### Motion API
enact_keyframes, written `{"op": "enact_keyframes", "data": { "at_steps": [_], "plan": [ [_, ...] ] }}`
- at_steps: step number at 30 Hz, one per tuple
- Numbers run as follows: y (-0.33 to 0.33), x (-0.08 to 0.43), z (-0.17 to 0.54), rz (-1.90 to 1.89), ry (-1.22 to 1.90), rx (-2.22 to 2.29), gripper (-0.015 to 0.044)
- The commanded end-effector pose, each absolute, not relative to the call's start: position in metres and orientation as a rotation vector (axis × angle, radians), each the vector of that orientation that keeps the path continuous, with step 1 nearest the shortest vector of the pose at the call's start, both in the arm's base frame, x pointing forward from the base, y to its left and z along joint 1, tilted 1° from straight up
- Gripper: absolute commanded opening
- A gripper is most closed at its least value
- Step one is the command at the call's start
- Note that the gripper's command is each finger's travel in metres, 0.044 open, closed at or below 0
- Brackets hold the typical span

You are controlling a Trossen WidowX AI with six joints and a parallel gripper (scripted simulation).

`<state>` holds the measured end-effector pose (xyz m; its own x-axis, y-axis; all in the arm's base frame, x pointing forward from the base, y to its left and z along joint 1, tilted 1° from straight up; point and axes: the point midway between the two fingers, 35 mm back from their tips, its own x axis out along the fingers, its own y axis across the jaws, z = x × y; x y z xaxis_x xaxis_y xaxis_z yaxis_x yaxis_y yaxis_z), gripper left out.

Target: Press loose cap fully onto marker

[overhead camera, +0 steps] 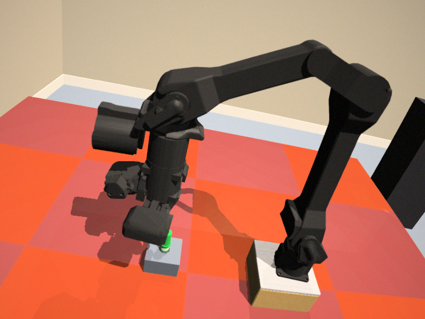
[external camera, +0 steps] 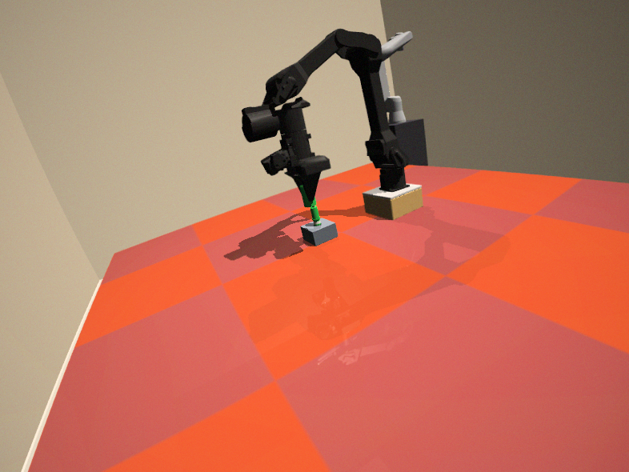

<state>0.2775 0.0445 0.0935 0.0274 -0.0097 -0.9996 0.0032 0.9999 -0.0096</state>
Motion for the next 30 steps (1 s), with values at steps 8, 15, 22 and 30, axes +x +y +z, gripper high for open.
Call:
{"op": "enact_keyframes", "data": {
  "at_steps": [8, 15, 22, 30],
  "plan": [
    [0.01, 0.259, 0.104, -0.016, 1.555, -0.015, 0.0],
    [0.009, 0.259, 0.1, -0.016, 1.555, -0.015, 0.0],
    [0.009, 0.259, 0.095, -0.016, 1.555, -0.015, 0.0],
    [0.009, 0.26, 0.083, -0.016, 1.555, -0.015, 0.0]
  ]
}}
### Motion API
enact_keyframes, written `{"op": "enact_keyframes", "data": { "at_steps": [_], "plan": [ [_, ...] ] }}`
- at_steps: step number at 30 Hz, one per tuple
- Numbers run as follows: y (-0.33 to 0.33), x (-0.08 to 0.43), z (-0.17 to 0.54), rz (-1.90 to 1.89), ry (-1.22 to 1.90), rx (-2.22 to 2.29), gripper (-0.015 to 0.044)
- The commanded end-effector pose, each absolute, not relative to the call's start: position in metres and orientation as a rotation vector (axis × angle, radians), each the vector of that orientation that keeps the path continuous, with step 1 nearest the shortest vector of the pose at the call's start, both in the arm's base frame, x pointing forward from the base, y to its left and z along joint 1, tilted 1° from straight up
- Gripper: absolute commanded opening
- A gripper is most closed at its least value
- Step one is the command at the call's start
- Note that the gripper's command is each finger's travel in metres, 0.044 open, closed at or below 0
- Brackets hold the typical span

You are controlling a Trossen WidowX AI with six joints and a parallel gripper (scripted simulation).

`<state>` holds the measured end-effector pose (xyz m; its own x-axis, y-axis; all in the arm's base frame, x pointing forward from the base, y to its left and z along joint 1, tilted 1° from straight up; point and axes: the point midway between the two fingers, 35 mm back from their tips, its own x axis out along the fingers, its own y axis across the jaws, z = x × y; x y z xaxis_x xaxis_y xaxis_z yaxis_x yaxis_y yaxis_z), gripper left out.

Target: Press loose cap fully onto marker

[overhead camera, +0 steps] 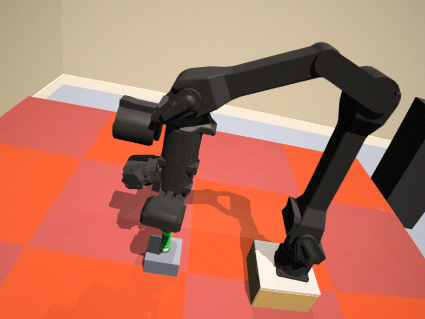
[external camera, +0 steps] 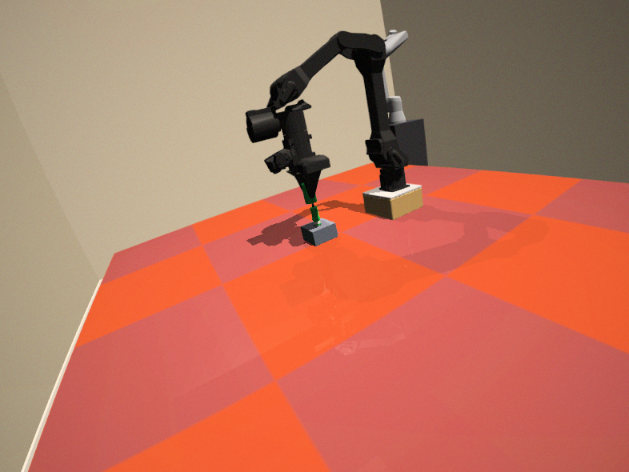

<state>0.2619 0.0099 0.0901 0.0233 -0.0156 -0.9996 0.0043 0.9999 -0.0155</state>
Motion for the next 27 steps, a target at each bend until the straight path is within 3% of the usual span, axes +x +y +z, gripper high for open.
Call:
{"op": "enact_keyframes", "data": {
  "at_steps": [1, 27],
  "plan": [
    [0.009, 0.26, 0.081, -0.016, 1.555, -0.015, 0.0],
    [0.008, 0.26, 0.045, -0.016, 1.555, -0.015, 0.0]
  ]
}}
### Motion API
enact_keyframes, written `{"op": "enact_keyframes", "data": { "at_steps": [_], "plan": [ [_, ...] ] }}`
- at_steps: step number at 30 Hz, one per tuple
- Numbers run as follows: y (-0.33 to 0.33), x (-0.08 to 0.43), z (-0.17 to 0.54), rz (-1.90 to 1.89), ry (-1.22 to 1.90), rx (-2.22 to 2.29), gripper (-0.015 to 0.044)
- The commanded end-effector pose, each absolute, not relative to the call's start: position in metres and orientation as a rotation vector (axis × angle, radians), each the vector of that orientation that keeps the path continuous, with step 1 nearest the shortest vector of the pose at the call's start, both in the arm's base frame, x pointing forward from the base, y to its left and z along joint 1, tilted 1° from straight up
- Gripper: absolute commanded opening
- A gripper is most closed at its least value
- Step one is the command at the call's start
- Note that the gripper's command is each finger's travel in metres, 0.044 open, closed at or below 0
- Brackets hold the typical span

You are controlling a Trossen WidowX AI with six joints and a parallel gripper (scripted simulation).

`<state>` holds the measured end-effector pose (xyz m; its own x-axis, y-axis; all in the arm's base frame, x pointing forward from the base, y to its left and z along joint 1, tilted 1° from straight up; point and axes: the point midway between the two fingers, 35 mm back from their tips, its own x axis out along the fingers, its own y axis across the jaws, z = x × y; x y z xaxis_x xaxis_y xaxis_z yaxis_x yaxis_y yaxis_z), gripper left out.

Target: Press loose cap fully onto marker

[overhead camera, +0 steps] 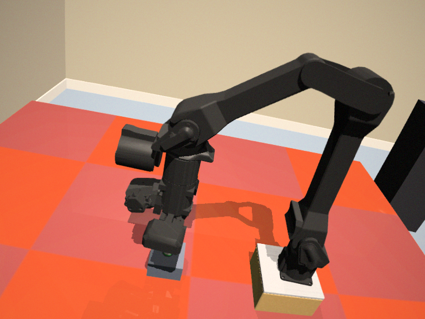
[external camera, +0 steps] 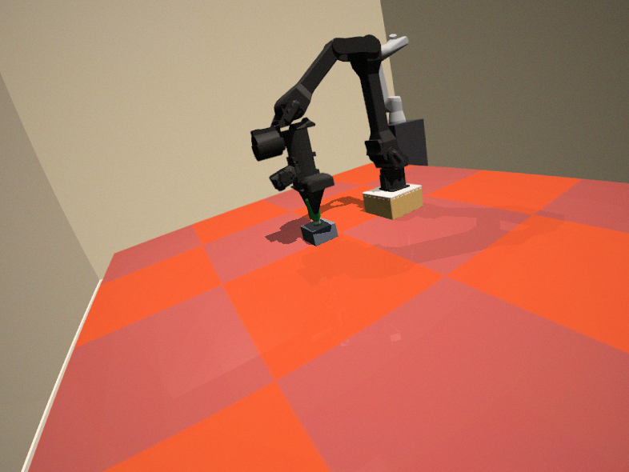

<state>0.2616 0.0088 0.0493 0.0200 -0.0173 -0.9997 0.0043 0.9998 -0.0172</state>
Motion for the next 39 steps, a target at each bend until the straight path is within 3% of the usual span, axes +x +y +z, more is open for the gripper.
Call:
{"op": "enact_keyframes", "data": {
  "at_steps": [1, 30, 39],
  "plan": [
    [0.0083, 0.2599, 0.0451, -0.016, 1.555, -0.015, 0.0],
    [0.0083, 0.2598, 0.0449, -0.016, 1.555, -0.015, 0.0],
    [0.0085, 0.26, 0.0456, -0.012, 1.555, -0.017, 0.0236]
  ]
}}
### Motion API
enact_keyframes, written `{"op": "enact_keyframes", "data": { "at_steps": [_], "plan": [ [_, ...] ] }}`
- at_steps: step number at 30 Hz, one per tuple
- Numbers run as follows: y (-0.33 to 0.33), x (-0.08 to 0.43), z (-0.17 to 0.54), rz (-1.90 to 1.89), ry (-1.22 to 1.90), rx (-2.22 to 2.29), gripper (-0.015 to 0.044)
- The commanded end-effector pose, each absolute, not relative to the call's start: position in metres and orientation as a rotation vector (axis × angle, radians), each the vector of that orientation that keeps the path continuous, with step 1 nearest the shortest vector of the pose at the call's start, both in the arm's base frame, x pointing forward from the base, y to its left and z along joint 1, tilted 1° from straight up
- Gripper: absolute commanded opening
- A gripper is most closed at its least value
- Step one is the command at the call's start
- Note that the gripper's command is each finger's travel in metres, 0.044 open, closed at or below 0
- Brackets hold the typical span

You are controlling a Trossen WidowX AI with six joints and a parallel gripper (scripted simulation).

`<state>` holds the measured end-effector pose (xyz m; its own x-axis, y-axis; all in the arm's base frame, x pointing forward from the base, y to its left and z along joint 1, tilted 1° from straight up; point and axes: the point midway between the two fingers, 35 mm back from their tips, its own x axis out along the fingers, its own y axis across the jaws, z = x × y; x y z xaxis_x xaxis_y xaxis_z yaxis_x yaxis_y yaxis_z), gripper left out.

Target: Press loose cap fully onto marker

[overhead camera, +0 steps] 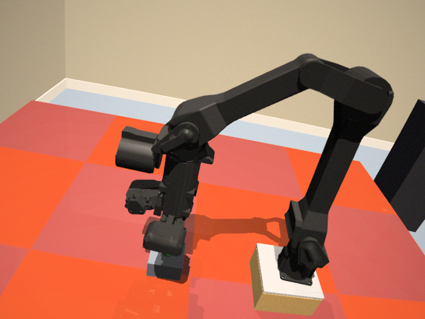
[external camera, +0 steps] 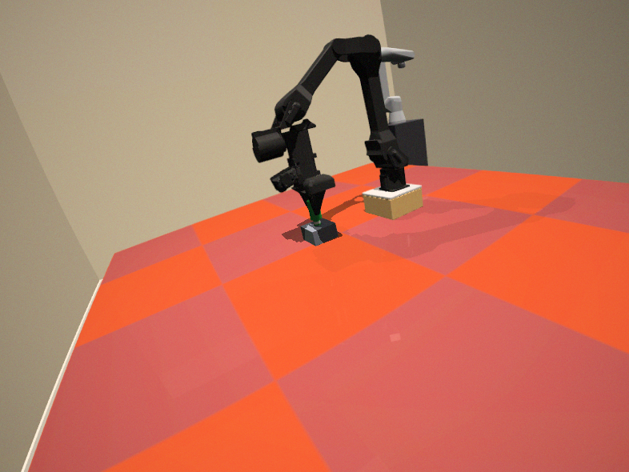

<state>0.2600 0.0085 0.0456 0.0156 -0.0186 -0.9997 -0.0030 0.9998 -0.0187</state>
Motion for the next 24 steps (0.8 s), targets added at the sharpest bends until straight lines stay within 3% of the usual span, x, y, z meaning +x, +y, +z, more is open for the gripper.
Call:
{"op": "enact_keyframes", "data": {
  "at_steps": [1, 8, 12, 17, 22, 24],
  "plan": [
    [0.008, 0.26, 0.046, -0.012, 1.555, -0.017, 0.0263],
    [0.008, 0.26, 0.046, -0.012, 1.555, -0.017, 0.044],
    [0.009, 0.261, 0.055, -0.012, 1.555, -0.018, 0.044],
    [0.01, 0.259, 0.118, -0.012, 1.555, -0.017, 0.044],
    [0.01, 0.259, 0.121, -0.012, 1.555, -0.017, 0.044],
    [0.011, 0.257, 0.115, 0.027, 1.555, -0.057, 0.0387]
  ]
}}
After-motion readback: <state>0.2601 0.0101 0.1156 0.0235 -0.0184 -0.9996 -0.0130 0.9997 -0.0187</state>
